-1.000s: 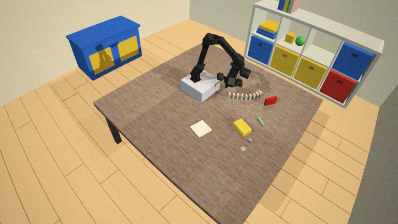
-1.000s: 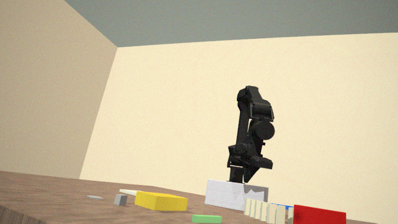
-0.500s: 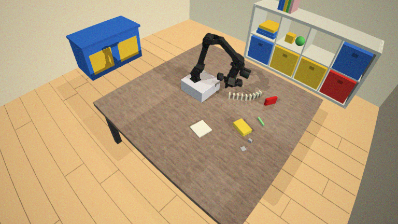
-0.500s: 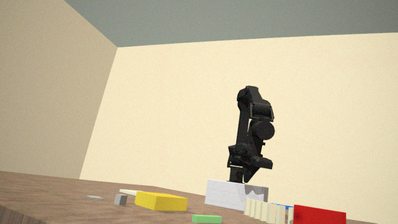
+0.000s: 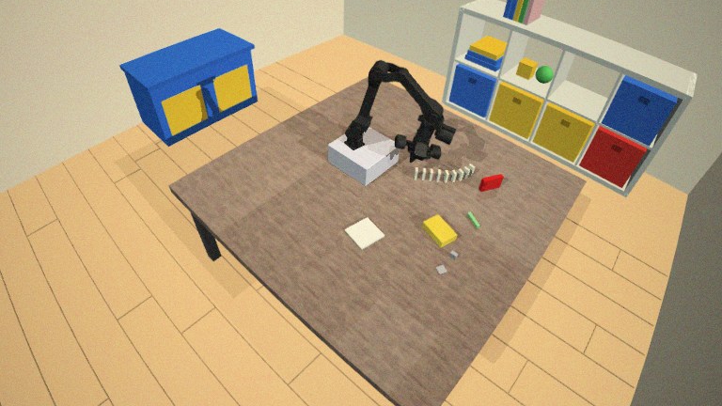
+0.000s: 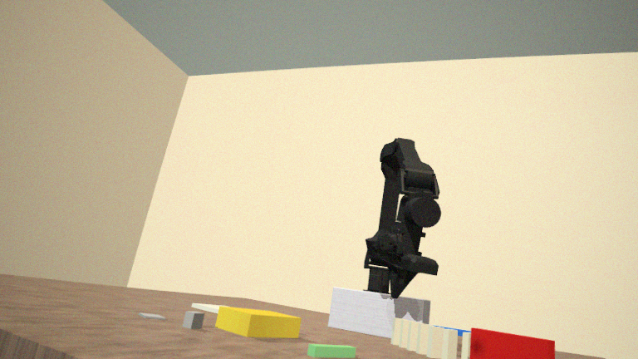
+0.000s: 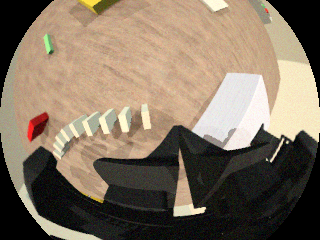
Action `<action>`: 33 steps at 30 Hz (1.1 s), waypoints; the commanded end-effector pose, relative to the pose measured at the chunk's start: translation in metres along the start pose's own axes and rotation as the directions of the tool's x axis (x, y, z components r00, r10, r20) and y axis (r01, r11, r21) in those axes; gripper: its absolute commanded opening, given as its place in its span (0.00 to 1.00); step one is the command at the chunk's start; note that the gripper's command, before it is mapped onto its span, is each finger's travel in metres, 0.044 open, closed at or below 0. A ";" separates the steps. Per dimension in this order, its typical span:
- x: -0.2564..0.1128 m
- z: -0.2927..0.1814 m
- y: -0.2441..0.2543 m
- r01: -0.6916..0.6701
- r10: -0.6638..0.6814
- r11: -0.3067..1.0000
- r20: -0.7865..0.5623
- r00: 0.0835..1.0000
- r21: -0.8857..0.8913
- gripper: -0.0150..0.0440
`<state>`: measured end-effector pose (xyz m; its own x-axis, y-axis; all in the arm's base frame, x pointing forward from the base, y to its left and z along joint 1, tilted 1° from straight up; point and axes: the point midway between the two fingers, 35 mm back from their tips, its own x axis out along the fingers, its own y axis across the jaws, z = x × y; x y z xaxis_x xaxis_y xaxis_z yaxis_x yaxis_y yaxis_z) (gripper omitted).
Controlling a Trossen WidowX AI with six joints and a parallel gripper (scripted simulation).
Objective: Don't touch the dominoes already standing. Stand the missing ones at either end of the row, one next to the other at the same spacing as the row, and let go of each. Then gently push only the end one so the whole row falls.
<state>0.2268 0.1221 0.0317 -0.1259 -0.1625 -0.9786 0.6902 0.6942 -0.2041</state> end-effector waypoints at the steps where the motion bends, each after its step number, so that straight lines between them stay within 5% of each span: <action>1: 0.046 -0.001 0.007 0.023 -0.023 1.000 -0.002 1.000 0.004 0.25; 4: 0.069 -0.002 0.010 0.024 -0.024 1.000 -0.002 1.000 0.004 0.25; 27: 0.062 -0.001 0.032 0.024 -0.024 1.000 -0.004 1.000 0.000 0.25; 33: 0.023 0.001 0.045 0.024 -0.024 1.000 -0.014 1.000 0.013 0.25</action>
<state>0.2446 0.1383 -0.0206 -0.1680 -0.1837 -0.9685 0.6880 0.6818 -0.2486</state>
